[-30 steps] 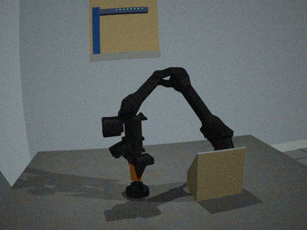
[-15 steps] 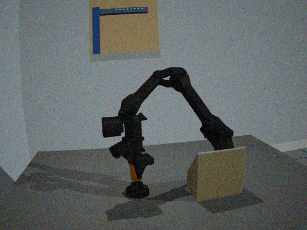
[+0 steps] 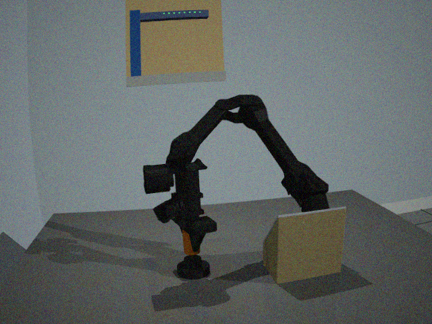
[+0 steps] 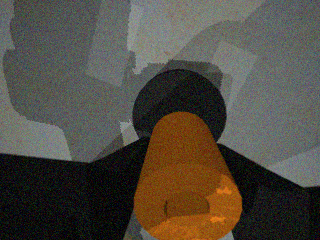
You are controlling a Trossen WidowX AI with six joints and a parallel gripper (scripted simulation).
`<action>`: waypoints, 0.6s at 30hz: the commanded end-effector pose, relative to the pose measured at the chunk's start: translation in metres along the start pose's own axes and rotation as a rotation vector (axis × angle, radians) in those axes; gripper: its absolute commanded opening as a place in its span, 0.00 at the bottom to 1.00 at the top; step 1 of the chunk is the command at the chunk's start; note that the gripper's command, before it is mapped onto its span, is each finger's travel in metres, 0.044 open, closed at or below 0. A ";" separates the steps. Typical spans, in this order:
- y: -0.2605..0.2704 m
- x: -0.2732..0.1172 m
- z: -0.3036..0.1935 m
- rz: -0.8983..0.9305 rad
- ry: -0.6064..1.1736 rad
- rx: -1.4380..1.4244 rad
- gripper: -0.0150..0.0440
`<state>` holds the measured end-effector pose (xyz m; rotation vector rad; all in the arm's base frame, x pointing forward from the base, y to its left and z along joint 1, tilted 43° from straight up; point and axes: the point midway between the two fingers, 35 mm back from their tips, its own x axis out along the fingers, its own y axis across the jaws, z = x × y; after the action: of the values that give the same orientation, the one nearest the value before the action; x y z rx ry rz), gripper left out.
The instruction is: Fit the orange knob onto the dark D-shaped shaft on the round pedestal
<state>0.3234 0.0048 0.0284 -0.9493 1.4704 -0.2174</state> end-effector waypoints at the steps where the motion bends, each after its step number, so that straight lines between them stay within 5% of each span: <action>1: -0.001 0.000 0.001 -0.002 -0.002 0.000 0.25; 18: -0.001 -0.003 0.002 -0.002 -0.002 -0.001 0.25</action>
<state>0.3236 0.0048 0.0285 -0.9493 1.4707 -0.2176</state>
